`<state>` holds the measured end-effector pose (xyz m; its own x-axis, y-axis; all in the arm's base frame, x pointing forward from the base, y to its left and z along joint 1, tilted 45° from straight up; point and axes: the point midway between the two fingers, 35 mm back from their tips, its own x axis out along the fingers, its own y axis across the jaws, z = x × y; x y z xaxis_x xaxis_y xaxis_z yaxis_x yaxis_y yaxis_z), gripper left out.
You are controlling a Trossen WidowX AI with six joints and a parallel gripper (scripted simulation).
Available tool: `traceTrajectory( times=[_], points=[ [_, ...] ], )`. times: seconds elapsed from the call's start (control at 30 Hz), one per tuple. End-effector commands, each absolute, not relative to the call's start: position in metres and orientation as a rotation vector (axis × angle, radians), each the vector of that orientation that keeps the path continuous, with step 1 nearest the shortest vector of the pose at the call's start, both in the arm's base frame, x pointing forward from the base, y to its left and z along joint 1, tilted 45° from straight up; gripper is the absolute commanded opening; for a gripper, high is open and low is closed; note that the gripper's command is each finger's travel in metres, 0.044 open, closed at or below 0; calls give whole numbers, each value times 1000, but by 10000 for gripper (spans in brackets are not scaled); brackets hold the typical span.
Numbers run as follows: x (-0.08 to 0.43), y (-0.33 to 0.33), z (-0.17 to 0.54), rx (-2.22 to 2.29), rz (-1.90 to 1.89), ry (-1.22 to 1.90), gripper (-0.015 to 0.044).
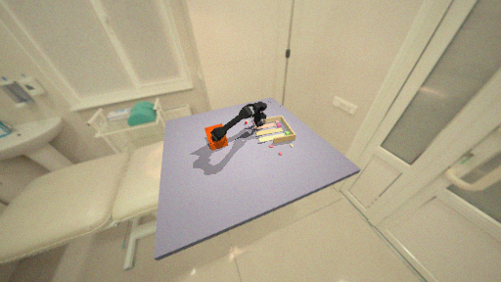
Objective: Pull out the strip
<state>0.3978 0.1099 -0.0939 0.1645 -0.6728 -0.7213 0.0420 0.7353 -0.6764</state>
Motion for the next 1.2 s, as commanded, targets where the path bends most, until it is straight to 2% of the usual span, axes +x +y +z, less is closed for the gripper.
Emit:
traceTrajectory(
  times=[0.0, 0.47, 1.17],
  points=[
    [399, 107, -97, -594, -557, 1320, 0],
    [399, 106, -98, -594, -557, 1320, 0],
    [367, 104, -104, -594, -556, 1322, 0]
  ],
)
